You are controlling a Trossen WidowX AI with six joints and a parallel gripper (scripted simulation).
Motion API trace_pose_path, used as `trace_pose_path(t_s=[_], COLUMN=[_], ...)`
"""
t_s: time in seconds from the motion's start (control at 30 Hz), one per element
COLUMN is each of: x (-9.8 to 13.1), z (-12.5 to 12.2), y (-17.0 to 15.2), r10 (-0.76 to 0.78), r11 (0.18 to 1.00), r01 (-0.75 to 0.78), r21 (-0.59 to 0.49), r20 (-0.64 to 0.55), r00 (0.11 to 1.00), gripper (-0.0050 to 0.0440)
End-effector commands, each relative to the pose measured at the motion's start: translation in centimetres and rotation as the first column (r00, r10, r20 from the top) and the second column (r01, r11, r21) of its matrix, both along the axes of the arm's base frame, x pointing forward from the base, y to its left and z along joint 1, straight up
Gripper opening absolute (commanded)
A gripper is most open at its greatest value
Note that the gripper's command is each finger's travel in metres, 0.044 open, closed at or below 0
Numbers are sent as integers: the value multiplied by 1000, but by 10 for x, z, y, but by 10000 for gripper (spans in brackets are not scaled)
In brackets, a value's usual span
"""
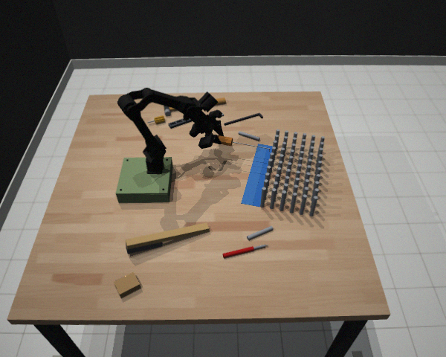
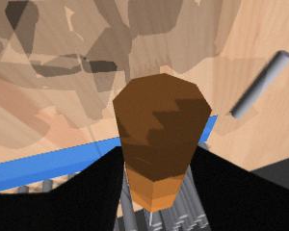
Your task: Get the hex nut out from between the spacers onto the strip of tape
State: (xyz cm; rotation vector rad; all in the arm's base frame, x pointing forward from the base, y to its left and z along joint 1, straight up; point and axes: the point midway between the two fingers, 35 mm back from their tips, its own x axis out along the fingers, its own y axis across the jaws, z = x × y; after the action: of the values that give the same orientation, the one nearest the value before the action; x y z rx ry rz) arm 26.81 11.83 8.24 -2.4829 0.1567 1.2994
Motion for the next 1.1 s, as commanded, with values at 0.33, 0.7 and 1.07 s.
trace_pose_path(t_s=[0.33, 0.7, 1.07], x=[-6, 2, 15], z=[-60, -64, -61], y=[-3, -5, -6], r10=[7, 4, 8], r11=[1000, 1000, 1000], r01=[-7, -5, -9], r21=[10, 19, 23], r20=[25, 34, 48], r00=[1000, 999, 999], gripper=[-50, -50, -50])
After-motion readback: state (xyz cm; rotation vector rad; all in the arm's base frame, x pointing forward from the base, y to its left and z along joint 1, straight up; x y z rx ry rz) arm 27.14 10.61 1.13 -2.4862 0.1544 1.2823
